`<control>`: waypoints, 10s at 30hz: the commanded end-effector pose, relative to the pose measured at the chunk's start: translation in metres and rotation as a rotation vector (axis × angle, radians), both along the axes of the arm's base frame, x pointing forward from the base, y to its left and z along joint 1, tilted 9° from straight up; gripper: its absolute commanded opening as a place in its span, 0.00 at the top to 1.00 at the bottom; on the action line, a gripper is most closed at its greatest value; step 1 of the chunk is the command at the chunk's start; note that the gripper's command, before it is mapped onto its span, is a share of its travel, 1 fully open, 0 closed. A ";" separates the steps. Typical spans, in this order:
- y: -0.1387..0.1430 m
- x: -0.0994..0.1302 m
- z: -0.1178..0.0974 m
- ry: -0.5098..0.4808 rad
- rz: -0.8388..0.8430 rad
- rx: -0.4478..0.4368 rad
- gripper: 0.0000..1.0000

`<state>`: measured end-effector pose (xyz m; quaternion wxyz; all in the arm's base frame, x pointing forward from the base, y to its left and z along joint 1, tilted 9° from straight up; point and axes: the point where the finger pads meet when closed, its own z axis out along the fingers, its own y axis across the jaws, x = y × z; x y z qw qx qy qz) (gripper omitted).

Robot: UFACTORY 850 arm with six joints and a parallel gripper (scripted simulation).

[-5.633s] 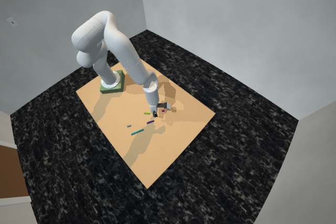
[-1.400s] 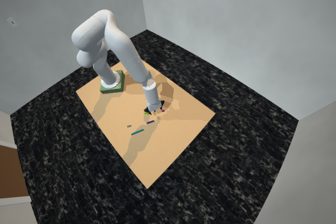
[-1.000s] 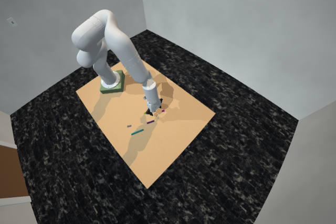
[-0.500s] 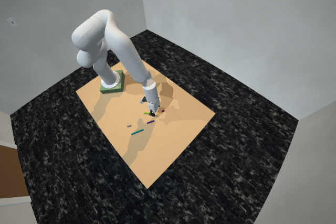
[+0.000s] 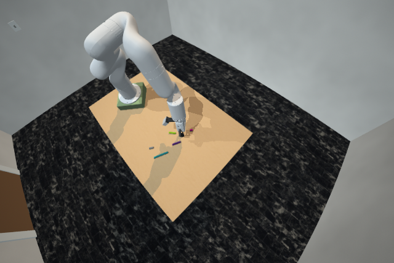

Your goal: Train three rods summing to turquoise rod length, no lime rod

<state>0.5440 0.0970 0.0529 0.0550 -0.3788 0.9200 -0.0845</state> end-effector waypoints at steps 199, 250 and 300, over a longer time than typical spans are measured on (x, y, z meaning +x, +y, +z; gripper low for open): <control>-0.040 0.004 0.007 -0.228 -2.291 0.347 0.00; -0.040 0.004 0.007 -0.228 -2.291 0.347 0.00; -0.160 -0.034 0.017 -0.327 -3.063 0.453 0.00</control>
